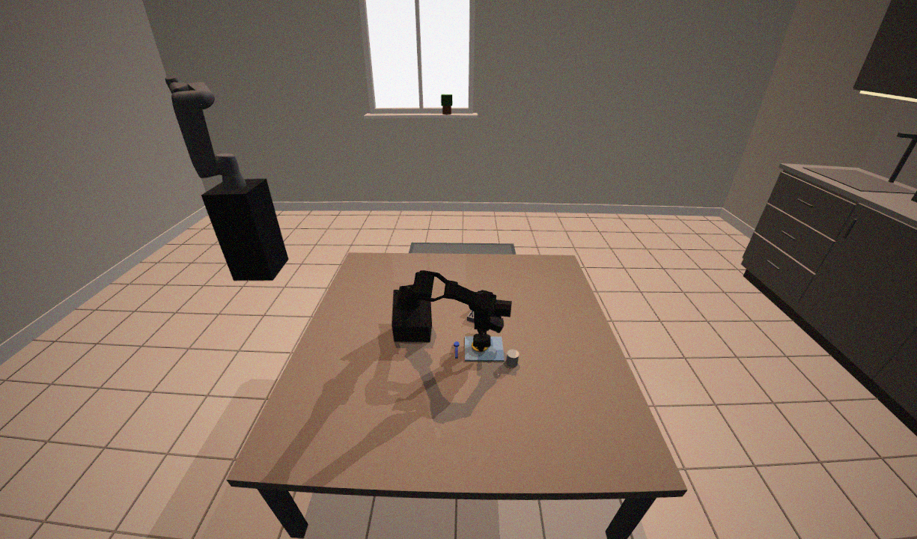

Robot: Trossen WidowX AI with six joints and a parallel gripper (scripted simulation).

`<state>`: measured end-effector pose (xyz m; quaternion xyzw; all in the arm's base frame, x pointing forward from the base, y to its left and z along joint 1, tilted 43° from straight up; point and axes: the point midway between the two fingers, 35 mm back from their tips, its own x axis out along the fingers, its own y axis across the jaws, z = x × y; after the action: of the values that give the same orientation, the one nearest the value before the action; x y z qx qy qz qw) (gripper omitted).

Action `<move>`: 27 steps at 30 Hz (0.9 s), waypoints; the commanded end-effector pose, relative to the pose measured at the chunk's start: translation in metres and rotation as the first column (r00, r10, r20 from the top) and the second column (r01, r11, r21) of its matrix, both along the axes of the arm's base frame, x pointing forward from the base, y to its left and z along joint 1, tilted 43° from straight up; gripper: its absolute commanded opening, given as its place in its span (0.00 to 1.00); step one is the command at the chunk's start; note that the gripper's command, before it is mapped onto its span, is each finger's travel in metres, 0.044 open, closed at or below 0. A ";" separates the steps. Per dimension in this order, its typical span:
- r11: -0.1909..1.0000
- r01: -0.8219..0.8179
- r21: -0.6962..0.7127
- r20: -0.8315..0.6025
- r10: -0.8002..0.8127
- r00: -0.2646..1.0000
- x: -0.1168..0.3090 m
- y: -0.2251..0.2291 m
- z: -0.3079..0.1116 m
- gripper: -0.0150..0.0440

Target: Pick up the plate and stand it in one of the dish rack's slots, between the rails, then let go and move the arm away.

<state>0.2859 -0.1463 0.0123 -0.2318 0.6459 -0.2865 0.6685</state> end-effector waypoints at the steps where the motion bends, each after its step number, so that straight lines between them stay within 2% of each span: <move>1: 1.000 -0.003 0.004 -0.012 0.003 1.000 -0.003 -0.004 -0.007 0.93; 12: 1.000 -0.003 0.001 -0.013 0.003 1.000 -0.005 -0.014 -0.017 0.93; 27: 1.000 -0.003 0.001 -0.013 0.003 1.000 -0.005 -0.014 -0.017 0.80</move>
<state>0.2824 -0.1611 -0.0036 -0.2333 0.6483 -0.2863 0.6659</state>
